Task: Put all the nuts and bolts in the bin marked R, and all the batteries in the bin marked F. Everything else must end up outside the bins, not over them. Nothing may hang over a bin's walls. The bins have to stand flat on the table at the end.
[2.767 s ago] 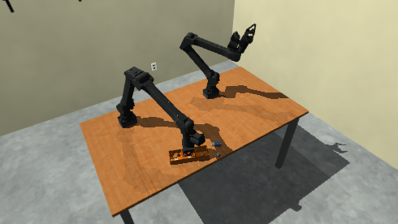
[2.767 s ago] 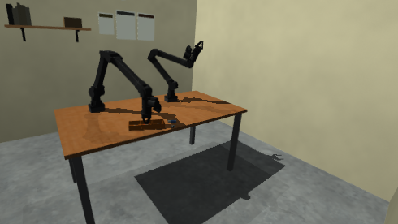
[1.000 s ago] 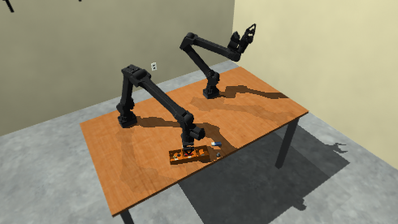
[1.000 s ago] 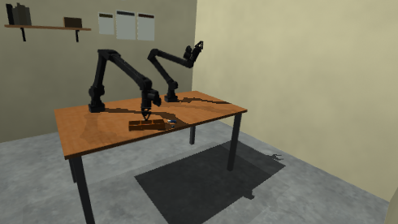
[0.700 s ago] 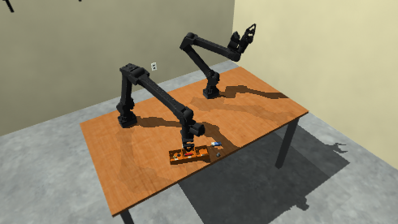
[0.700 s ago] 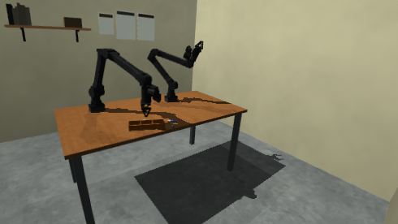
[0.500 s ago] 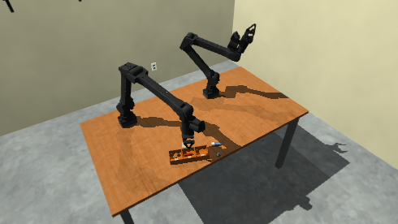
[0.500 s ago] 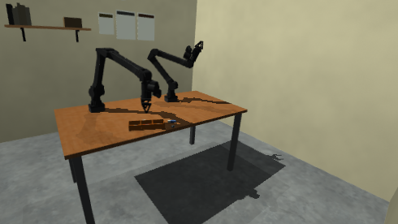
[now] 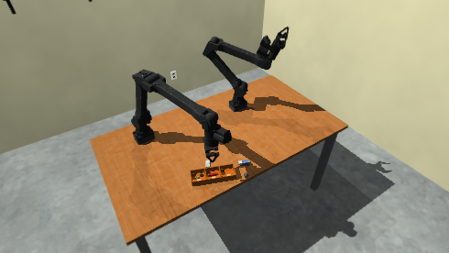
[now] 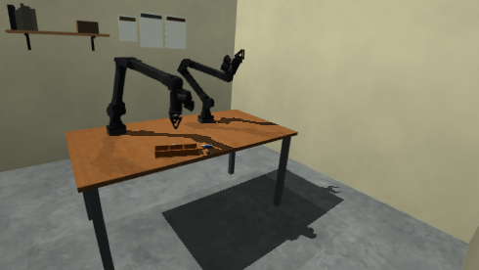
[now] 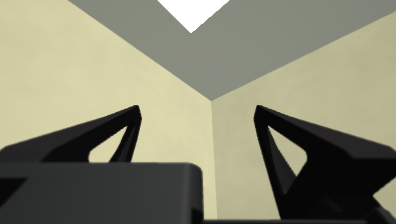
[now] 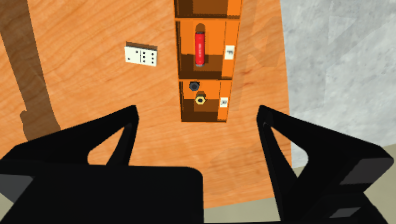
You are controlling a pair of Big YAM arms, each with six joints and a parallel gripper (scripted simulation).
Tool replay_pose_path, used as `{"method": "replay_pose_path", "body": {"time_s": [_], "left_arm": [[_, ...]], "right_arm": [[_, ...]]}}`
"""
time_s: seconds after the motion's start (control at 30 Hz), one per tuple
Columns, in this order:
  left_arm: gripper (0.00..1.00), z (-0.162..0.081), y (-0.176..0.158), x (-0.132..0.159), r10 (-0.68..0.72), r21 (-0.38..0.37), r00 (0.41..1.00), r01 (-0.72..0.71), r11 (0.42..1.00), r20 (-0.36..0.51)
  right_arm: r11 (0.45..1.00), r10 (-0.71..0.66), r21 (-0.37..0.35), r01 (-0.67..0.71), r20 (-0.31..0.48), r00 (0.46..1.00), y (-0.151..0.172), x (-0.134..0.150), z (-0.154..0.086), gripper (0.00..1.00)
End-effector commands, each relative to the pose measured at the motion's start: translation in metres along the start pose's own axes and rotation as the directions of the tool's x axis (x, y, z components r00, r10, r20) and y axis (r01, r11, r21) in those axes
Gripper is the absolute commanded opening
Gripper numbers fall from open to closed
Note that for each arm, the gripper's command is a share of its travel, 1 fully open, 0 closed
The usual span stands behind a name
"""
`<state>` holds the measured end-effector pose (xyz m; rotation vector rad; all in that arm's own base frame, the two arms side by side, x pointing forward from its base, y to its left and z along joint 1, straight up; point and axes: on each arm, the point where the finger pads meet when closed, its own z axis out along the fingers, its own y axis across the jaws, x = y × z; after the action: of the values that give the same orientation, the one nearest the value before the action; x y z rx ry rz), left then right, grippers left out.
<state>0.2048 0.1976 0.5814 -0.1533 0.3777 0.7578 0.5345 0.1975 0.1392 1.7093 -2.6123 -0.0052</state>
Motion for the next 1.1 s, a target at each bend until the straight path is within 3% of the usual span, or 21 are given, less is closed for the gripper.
{"method": "replay_pose_path", "body": {"time_s": [0.0, 0.1, 0.13, 0.3, 1.07], "left_arm": [[1.0, 0.001, 0.004, -0.011, 0.016, -0.006, 0.999, -0.016, 1.0, 0.032], [1.0, 0.001, 0.004, -0.011, 0.016, -0.006, 0.999, -0.016, 1.0, 0.032], [1.0, 0.001, 0.004, -0.011, 0.016, -0.006, 0.999, -0.016, 1.0, 0.032], [1.0, 0.001, 0.004, -0.011, 0.016, -0.006, 0.999, -0.016, 1.0, 0.032], [1.0, 0.001, 0.004, -0.011, 0.016, -0.006, 0.999, -0.016, 1.0, 0.032]], "right_arm": [[0.998, -0.001, 0.07, -0.004, 0.071, 0.997, -0.015, -0.012, -0.065, 1.0], [0.998, -0.001, 0.07, -0.004, 0.071, 0.997, -0.015, -0.012, -0.069, 1.0], [0.999, 0.001, 0.038, -0.003, 0.04, 0.999, -0.017, -0.014, -0.048, 1.0], [0.998, 0.0, 0.065, -0.004, 0.066, 0.998, -0.014, -0.011, -0.084, 1.0], [0.998, 0.0, 0.068, -0.004, 0.069, 0.998, -0.012, -0.011, -0.089, 1.0]]}}
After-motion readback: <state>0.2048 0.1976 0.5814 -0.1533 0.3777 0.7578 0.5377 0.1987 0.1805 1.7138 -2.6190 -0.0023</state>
